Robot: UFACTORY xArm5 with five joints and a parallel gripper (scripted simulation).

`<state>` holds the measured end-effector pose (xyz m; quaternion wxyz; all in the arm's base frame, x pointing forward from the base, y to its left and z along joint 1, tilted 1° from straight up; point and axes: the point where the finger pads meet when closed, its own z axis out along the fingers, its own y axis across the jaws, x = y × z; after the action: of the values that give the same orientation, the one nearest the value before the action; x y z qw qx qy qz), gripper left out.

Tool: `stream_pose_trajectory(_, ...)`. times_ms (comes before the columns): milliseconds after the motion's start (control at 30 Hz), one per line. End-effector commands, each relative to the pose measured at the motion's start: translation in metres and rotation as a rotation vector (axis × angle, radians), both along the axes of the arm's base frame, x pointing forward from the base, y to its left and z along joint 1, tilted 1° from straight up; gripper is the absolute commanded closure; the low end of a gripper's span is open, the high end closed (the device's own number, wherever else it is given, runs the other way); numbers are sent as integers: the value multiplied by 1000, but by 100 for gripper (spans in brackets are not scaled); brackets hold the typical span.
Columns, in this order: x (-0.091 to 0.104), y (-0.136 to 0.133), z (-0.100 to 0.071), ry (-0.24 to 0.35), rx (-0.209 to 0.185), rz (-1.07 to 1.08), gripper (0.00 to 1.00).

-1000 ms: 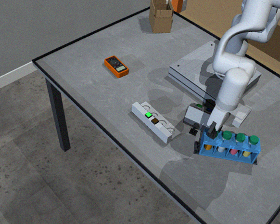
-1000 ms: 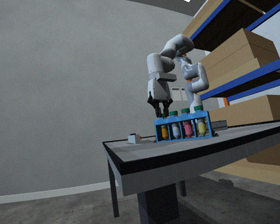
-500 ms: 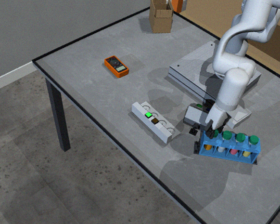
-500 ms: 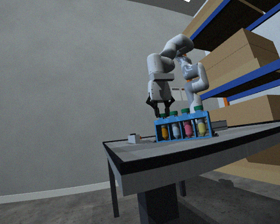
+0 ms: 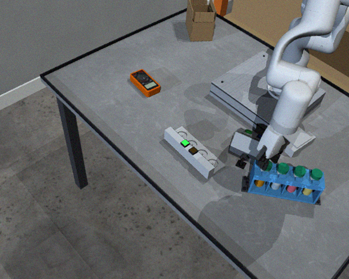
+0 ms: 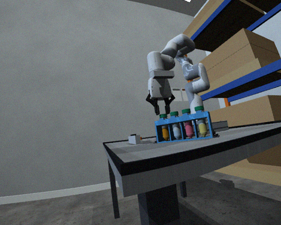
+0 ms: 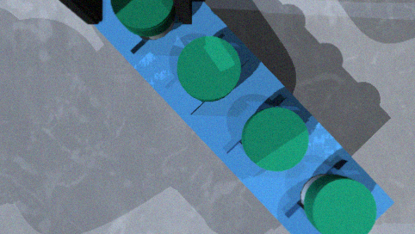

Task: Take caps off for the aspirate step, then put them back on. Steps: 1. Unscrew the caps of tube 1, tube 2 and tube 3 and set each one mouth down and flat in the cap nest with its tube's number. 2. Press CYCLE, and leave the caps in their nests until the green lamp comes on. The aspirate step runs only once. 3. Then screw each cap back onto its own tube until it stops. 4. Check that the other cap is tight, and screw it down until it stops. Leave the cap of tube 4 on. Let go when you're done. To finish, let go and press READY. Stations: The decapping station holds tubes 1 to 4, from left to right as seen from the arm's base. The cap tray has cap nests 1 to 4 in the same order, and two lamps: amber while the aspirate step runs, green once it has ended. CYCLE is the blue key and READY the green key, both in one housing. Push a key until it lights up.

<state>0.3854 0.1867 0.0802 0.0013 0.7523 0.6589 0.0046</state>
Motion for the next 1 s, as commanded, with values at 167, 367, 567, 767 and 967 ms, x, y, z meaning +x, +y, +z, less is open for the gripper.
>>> stream_pose_trajectory(167, 1, 0, 33, 3, 14, 0, 54)
stream_pose_trajectory(367, -4, -7, 34, 2, 14, 83, 100)
stream_pose_trajectory(567, -25, -33, 33, -1, 10, 384, 100)
stream_pose_trajectory(767, -35, -47, 33, -1, 11, 428, 100)
stream_pose_trajectory(967, -49, -65, 22, -1, 11, 428, 100)
